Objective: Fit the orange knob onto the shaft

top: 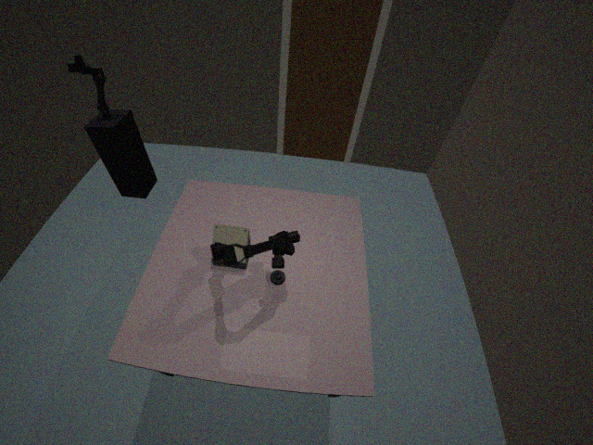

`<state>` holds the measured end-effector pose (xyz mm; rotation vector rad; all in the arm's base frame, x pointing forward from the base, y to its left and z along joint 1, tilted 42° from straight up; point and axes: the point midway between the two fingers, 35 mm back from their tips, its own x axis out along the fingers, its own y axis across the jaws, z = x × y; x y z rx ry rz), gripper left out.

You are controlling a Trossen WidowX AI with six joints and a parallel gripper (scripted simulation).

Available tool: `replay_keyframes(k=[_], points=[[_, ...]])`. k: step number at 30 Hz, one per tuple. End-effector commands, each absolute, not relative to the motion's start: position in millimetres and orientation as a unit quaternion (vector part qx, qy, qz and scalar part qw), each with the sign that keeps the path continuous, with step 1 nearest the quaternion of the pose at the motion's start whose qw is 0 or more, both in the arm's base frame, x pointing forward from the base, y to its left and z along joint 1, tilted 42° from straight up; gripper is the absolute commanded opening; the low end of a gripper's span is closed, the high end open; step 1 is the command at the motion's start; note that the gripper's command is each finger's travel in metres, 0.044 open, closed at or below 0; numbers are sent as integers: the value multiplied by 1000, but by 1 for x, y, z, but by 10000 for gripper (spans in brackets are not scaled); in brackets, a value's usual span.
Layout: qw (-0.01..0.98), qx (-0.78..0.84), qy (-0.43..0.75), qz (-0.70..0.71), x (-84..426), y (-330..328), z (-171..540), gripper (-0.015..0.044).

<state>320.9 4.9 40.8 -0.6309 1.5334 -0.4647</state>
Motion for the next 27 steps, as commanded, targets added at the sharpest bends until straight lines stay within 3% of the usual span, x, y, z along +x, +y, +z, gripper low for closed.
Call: replay_keyframes(k=[1,27], points=[[654,-281,671,-206,325,-8,49,0],[649,-287,670,-217,330,-63,49,0]])
